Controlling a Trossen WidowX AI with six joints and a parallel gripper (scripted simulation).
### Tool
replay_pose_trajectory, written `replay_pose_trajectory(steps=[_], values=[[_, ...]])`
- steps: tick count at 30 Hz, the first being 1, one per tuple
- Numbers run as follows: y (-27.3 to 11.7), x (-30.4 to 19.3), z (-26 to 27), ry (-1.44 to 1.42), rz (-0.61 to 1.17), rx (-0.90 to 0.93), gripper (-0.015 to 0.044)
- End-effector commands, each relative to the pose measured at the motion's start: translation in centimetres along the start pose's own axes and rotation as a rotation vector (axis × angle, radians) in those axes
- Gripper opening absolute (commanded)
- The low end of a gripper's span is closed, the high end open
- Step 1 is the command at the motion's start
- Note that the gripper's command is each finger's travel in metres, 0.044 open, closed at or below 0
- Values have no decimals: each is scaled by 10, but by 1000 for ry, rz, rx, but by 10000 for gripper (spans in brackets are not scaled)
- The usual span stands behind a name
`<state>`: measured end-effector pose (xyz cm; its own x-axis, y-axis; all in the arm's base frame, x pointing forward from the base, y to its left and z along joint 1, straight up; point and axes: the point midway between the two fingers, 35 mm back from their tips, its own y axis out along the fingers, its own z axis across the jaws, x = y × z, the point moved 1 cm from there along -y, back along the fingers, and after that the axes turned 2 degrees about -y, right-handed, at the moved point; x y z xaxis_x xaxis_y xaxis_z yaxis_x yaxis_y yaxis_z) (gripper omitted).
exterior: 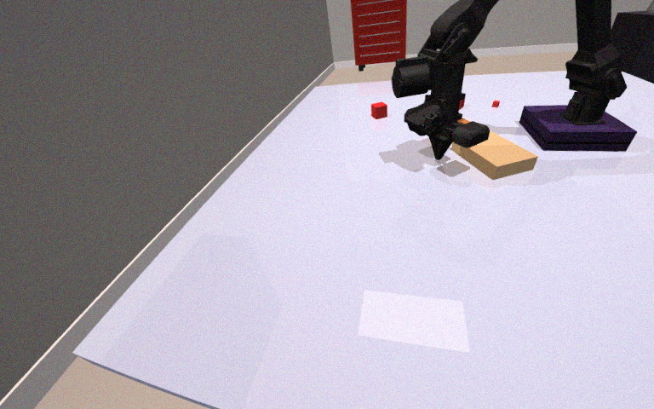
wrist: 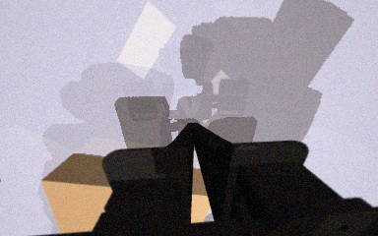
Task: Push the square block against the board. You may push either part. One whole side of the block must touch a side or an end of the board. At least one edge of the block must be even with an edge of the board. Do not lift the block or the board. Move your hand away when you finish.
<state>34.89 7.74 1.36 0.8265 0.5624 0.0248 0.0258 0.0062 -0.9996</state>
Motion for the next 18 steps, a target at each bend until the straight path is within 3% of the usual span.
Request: replay_pose_trajectory(steps=[1,4,11,18], values=[[-27,1,0,1,-6,-3,0],[-56,0,0,3,-9,-4,0],[-52,-1,-4,11,-16,-7,0],[-53,-27,-68,164,-12,-11,0]])
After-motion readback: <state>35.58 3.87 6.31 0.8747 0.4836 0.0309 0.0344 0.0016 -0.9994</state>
